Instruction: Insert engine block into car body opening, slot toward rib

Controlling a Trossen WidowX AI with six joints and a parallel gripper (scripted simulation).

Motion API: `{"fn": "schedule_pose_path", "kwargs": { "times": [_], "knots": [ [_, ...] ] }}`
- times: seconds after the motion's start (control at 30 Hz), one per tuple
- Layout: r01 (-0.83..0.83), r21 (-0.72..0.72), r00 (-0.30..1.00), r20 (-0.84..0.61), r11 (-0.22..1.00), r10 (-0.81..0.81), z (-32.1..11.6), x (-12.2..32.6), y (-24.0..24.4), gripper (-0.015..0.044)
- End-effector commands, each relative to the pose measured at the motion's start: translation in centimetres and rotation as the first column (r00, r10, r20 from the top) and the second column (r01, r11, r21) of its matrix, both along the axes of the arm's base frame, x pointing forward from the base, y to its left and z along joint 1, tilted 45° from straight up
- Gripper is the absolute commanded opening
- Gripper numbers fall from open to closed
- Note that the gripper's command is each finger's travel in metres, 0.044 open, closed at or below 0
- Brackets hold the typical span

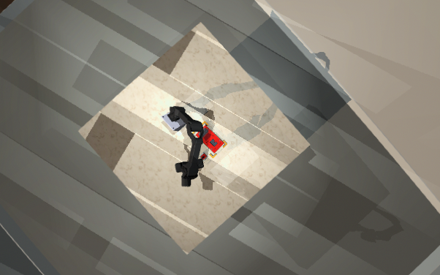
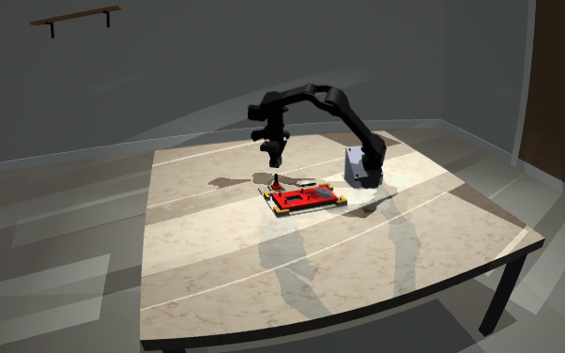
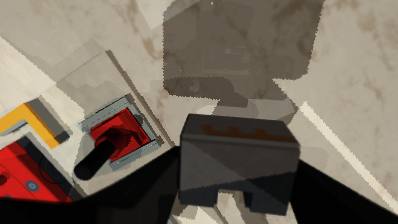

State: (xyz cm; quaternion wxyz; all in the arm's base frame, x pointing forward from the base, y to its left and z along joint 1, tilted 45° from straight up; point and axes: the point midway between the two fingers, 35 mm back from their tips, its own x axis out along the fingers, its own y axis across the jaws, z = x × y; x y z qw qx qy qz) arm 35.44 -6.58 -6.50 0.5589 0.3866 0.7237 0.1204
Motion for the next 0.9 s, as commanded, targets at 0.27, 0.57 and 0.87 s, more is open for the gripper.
{"fn": "schedule_pose_path", "kwargs": {
  "times": [0.27, 0.57, 0.87],
  "knots": [
    [-0.001, -0.007, 1.0, 0.008, 1.0, 0.001, 3.1, 0.0, -2.6, 0.0],
    [-0.001, -0.006, 1.0, 0.008, 1.0, 0.002, 5.1, -0.3, -4.1, 0.0],
    [-0.001, -0.007, 1.0, 0.009, 1.0, 0.002, 1.9, 0.7, -4.9, 0.0]
  ]
}}
